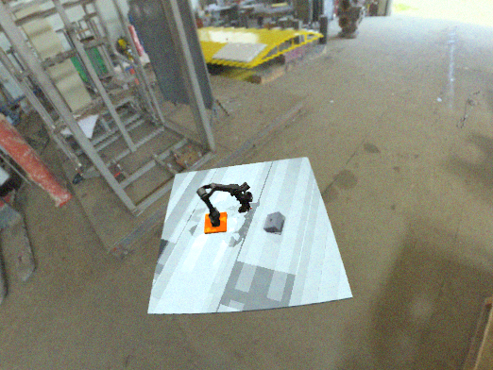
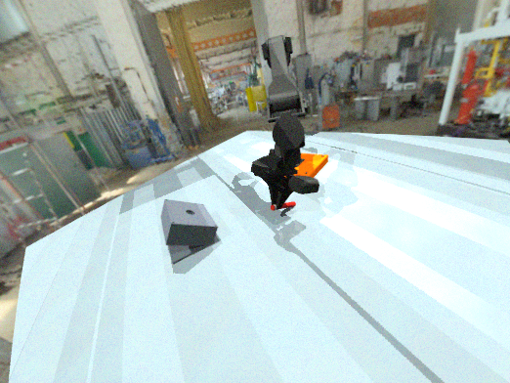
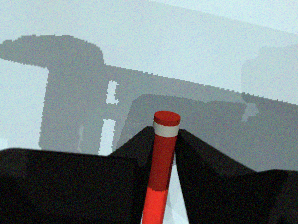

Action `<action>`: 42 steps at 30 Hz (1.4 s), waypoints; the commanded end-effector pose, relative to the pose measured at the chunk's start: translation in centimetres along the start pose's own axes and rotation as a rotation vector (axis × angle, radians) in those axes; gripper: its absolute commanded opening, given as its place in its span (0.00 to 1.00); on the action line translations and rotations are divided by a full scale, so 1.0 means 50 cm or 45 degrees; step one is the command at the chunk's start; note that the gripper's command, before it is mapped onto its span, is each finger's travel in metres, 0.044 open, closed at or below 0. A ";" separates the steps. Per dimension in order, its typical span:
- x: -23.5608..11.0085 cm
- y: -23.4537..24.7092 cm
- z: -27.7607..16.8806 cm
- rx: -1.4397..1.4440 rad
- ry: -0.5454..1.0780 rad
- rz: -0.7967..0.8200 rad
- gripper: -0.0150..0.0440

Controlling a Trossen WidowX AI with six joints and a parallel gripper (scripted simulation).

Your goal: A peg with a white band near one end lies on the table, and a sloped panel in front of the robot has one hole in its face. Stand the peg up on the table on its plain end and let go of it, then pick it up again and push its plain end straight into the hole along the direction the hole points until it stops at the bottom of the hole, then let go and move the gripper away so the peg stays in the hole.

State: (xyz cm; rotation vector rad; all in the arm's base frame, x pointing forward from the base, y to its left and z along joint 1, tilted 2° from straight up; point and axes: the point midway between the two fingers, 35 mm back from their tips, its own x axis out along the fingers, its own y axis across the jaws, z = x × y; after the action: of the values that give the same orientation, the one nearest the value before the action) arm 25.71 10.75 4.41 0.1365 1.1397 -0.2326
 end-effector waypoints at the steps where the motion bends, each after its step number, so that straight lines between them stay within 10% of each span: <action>1: -0.005 0.000 -0.003 0.004 -0.047 0.000 0.34; 42: -0.046 0.000 -0.040 0.005 -0.495 0.000 0.34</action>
State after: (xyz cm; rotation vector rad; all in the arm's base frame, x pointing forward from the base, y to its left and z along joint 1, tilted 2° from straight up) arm 23.26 11.45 5.62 0.0895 0.7820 -0.2475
